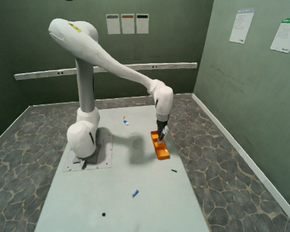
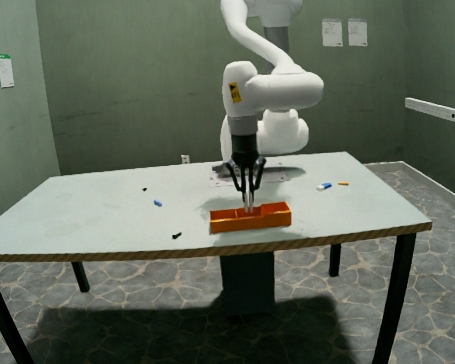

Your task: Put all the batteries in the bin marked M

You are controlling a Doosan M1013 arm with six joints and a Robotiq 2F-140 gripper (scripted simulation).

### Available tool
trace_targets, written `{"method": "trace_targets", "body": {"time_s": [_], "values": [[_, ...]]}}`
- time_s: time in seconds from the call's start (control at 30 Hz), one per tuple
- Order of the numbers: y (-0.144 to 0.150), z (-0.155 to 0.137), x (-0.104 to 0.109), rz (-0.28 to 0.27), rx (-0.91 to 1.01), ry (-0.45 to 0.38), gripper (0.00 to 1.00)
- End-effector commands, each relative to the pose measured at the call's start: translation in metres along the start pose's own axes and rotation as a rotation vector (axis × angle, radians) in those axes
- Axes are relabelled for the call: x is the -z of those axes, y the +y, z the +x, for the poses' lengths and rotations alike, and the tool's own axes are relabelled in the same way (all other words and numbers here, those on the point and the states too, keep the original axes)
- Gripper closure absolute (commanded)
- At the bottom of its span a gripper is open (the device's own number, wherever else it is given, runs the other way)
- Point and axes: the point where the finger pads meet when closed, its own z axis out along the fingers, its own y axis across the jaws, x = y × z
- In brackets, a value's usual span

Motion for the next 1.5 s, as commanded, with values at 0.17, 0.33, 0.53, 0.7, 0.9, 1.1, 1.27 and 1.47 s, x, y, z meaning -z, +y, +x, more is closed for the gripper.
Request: {"method": "trace_targets", "body": {"time_s": [0.17, 0.33, 0.53, 0.7, 0.9, 1.1, 1.27, 1.47], "values": [[0.000, 0.001, -0.022, 0.000, 0.000, 0.001, 0.85], [0.000, 0.001, -0.028, 0.000, 0.000, 0.001, 0.85], [0.000, 0.001, -0.028, 0.000, 0.000, 0.001, 0.85], [0.000, 0.001, -0.028, 0.000, 0.000, 0.001, 0.85], [0.000, 0.001, -0.028, 0.000, 0.000, 0.001, 0.85], [0.000, 0.001, -0.028, 0.000, 0.000, 0.001, 0.85], [0.000, 0.001, -0.028, 0.000, 0.000, 0.001, 0.85], [0.000, 0.001, -0.028, 0.000, 0.000, 0.001, 0.85]]}}
